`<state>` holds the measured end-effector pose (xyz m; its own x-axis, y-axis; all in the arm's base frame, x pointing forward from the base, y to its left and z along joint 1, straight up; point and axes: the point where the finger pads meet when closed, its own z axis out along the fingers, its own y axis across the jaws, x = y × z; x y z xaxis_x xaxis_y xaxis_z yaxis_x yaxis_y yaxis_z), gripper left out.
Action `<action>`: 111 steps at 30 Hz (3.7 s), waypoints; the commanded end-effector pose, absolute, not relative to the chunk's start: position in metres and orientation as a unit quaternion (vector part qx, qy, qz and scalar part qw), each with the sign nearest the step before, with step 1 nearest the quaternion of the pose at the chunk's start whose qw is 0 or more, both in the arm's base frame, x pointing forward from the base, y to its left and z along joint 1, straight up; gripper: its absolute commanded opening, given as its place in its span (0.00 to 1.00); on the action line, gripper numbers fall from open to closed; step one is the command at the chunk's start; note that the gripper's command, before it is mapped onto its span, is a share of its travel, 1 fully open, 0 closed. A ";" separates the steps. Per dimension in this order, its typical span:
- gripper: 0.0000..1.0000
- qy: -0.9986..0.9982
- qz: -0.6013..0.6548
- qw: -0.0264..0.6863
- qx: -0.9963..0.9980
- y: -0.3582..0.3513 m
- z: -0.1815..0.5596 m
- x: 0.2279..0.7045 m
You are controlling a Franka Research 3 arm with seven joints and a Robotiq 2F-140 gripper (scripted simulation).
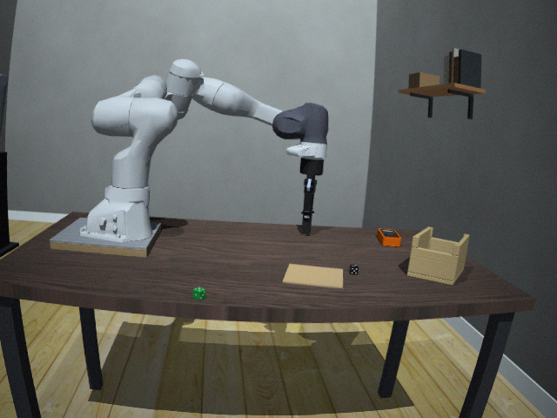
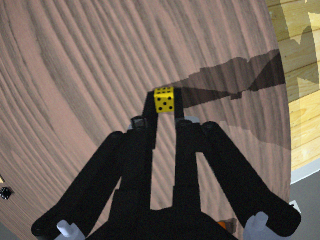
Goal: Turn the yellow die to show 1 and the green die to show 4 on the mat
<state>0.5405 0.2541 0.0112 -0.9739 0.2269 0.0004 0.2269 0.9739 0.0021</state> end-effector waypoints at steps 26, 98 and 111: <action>0.18 -0.994 -0.001 0.000 -0.112 0.253 0.075 0.541; 0.18 -0.924 -0.001 0.002 0.382 0.261 0.100 0.542; 0.18 -0.885 -0.001 -0.001 0.466 0.264 0.100 0.544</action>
